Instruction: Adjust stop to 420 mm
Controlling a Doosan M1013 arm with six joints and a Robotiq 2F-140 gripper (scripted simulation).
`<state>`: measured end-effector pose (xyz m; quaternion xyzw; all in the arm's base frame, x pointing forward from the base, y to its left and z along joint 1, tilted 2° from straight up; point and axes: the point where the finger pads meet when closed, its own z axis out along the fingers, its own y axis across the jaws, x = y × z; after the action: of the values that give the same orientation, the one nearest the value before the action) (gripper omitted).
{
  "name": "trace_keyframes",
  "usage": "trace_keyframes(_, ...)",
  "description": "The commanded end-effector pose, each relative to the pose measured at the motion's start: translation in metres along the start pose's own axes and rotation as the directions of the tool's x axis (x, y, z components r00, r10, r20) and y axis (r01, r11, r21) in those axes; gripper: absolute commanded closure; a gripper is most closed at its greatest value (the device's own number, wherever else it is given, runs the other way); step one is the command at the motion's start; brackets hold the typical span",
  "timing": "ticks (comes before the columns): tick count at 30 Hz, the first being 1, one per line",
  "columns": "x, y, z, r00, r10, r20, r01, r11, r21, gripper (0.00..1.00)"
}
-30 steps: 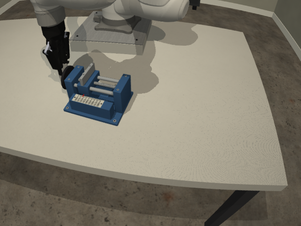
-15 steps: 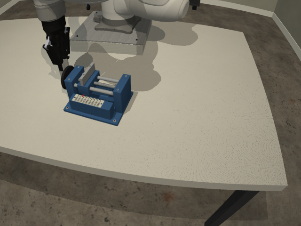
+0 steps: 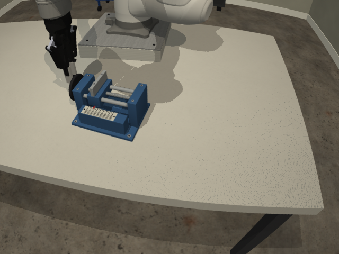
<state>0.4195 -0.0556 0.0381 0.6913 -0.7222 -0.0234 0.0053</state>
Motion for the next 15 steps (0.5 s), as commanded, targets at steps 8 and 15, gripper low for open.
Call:
trace_keyframes(8,0.001,-0.019,-0.011,1.000,0.003,-0.001,-0.003,1.000,0.015,0.96)
trace_keyframes(15,0.001,-0.025,-0.012,1.000,0.003,-0.001,-0.003,1.000,0.015,0.96)
